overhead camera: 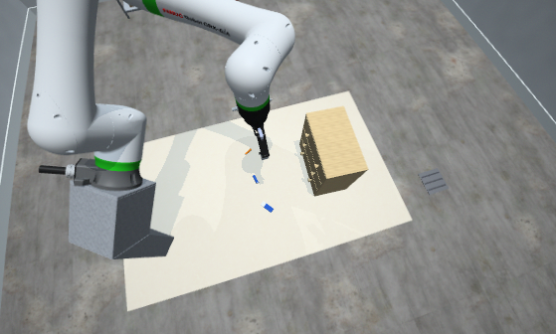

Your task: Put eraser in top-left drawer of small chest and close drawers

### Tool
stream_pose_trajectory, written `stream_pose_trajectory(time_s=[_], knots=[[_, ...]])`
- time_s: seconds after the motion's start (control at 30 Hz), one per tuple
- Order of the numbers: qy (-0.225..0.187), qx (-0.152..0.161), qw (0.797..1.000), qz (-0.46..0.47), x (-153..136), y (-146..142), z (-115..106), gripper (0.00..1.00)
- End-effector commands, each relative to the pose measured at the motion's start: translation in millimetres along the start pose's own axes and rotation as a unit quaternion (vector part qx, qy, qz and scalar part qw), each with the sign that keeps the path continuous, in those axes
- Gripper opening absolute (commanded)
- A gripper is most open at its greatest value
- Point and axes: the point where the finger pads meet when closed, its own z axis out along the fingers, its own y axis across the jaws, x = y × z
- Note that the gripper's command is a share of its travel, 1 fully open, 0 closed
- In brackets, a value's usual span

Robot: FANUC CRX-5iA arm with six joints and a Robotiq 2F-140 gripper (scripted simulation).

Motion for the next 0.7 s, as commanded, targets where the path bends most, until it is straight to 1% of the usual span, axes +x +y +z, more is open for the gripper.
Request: stream_pose_trajectory(time_s=[0.0, 0.43, 0.67], knots=[[0.0, -0.005, 1.0, 0.009, -16.8, -37.4, -20.2, 1.0], [0.0, -0.005, 1.0, 0.009, -17.9, -39.3, -21.0, 1.0], [0.0, -0.005, 0.999, 0.036, -15.2, -38.5, -15.7, 1.0]])
